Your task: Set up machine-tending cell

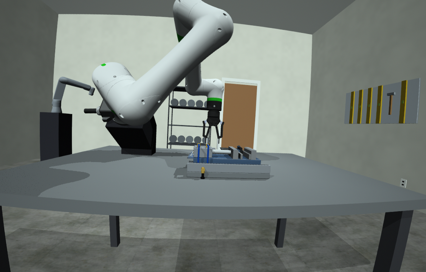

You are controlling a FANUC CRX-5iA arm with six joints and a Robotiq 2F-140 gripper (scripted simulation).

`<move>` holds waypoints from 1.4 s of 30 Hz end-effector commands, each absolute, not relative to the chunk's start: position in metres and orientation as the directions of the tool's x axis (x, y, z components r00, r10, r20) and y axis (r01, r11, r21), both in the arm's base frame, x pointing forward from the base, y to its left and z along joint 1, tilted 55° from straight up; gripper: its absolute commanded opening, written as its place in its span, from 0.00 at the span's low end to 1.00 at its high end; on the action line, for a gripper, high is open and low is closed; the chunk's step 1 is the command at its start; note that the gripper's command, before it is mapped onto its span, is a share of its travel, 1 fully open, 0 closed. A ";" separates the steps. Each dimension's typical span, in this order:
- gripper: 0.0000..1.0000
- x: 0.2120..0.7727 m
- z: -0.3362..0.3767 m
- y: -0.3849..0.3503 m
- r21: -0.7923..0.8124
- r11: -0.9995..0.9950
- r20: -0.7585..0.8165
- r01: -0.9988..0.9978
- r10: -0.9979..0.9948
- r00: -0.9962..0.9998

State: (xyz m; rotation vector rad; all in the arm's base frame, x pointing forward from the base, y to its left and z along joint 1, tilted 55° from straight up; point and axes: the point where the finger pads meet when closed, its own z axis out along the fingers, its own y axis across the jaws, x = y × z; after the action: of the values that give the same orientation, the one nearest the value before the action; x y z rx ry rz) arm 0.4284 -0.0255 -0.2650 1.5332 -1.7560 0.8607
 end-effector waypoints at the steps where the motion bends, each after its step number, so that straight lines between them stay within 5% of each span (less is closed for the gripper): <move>1: 0.40 0.428 -0.266 -0.026 -0.062 0.103 0.814 -0.993 -0.570 -0.110; 42: 0.40 0.428 -0.269 -0.030 -0.062 0.103 0.814 -0.993 -0.570 -0.110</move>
State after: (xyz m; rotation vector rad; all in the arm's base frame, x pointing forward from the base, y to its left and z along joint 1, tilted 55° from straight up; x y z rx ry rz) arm 0.4281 -0.0303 -0.2685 1.5332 -1.7560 0.8607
